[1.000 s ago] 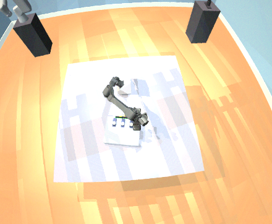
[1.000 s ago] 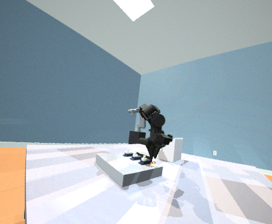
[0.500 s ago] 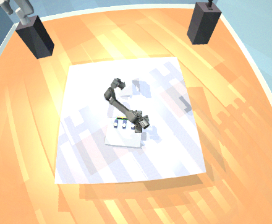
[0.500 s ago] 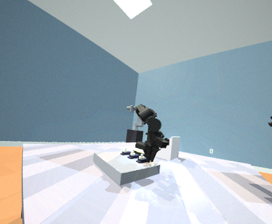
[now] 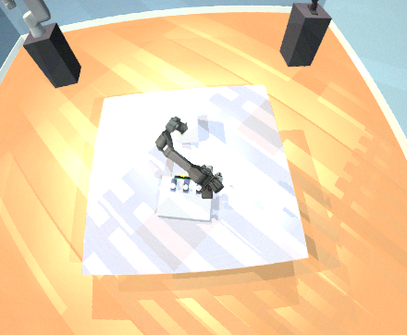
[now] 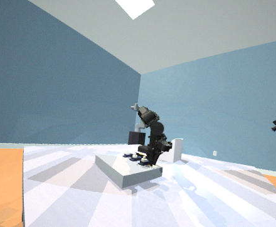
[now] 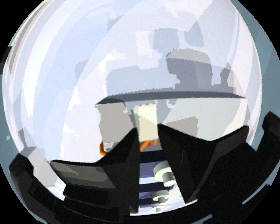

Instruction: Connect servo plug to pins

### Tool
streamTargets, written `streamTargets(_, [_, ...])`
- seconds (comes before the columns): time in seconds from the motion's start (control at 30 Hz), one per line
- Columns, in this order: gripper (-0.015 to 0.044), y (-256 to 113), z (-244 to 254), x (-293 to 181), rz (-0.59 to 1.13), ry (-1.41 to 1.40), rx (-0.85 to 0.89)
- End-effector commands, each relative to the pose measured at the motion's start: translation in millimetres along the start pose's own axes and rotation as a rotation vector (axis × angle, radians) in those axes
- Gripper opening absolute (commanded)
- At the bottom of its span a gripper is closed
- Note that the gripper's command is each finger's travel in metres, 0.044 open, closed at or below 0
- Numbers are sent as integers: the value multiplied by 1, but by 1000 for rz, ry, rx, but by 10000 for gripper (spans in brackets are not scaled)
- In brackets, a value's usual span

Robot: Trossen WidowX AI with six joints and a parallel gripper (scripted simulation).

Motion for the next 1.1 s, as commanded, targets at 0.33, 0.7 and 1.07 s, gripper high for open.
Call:
streamTargets(0.33, [0, -57, 0, 1, -1, 0, -4])
streamTargets(0.7, [0, -63, 14, -20, 0, 229, -3])
streamTargets(1.07, [0, -68, 38, -50, 1, 572, -2])
Point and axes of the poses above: the point midway between the two fingers, 35 mm back from their tips, its own y axis out along the fingers, its own z axis across the jaws, x = y × z, the point moved 3 cm from there along -y, back along the fingers
